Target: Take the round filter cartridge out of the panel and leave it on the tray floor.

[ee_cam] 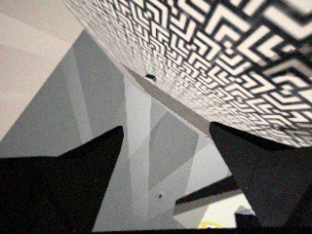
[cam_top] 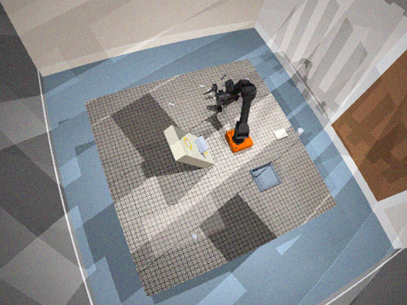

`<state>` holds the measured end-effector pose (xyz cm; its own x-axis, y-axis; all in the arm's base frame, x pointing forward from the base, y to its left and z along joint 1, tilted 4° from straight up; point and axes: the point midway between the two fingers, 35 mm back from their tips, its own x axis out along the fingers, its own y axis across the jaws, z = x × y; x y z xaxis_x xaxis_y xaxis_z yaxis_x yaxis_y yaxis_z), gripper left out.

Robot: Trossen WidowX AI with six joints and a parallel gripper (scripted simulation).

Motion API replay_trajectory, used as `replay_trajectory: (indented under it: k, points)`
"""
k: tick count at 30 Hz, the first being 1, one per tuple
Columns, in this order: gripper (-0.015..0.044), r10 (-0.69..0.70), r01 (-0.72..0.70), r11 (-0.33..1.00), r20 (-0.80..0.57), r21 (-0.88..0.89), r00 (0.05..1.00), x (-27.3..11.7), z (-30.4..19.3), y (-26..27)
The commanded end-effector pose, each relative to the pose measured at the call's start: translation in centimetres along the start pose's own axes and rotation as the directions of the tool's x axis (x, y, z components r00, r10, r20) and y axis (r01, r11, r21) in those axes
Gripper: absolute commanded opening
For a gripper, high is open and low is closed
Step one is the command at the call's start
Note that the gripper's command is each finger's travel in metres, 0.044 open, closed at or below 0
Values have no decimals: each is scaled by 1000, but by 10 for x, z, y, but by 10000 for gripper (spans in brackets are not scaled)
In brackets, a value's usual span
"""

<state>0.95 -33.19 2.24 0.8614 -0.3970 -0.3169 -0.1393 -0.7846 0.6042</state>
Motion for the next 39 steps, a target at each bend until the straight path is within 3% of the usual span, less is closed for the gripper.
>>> replay_trajectory:
  k: [1,5,9,12,16,19,24,29,34,39]
  points:
    - [374,-4,4,1000,0,-8,1000,1,-1,0]
    - [269,-90,90,976,11,-197,996,19,-17,0]
    - [164,-239,224,806,45,-547,970,50,-53,-5]
    - [91,-329,270,579,83,-769,941,72,-84,-9]
    - [91,-412,231,172,143,-958,900,97,-134,-16]
    - [91,-439,155,-92,180,-984,880,108,-166,-23]
    - [91,-431,-27,-500,222,-866,875,121,-222,-29]
    - [91,-392,-193,-785,229,-589,891,124,-278,-35]
    - [91,-331,-286,-931,200,-225,922,113,-336,-49]
    - [91,-330,-347,-931,142,114,933,92,-381,-72]
